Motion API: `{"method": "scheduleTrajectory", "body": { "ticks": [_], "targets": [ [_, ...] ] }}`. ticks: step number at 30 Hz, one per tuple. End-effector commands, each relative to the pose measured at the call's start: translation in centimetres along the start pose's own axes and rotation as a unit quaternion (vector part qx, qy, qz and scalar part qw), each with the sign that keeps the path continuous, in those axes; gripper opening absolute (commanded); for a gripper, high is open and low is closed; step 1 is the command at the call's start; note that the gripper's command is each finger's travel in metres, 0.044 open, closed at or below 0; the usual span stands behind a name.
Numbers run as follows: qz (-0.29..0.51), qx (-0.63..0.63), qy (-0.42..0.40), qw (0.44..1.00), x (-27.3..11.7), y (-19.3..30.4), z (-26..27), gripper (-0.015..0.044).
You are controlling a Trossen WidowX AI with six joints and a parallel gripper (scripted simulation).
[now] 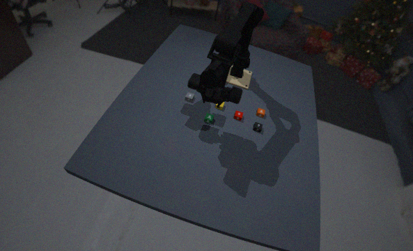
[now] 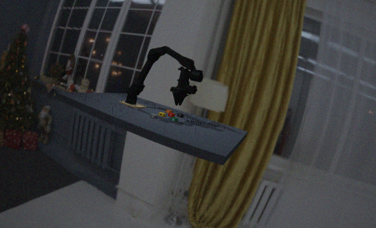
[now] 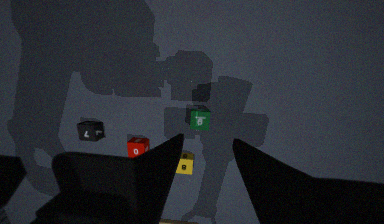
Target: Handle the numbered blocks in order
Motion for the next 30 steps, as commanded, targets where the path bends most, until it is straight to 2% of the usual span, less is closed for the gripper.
{"method": "scheduleTrajectory", "body": {
  "ticks": [1,4,30],
  "targets": [
    [0.018,-0.004,0.0,1.0,4.4,0.6,0.0,0.033],
    [0.018,-0.004,0.0,1.0,4.6,0.7,0.0,0.04],
    [0.018,-0.004,0.0,1.0,8.2,0.8,0.0,0.04]
  ]
}}
Point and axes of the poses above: the point midway between the two fingers, 35 mm back from their tips, its own x axis out along the fingers, its own z axis across the jaws, y = z × x, the point moved 3 cm from there along -x, back along the fingers, and after that the axes turned 7 degrees about x, right-handed, at the moved point
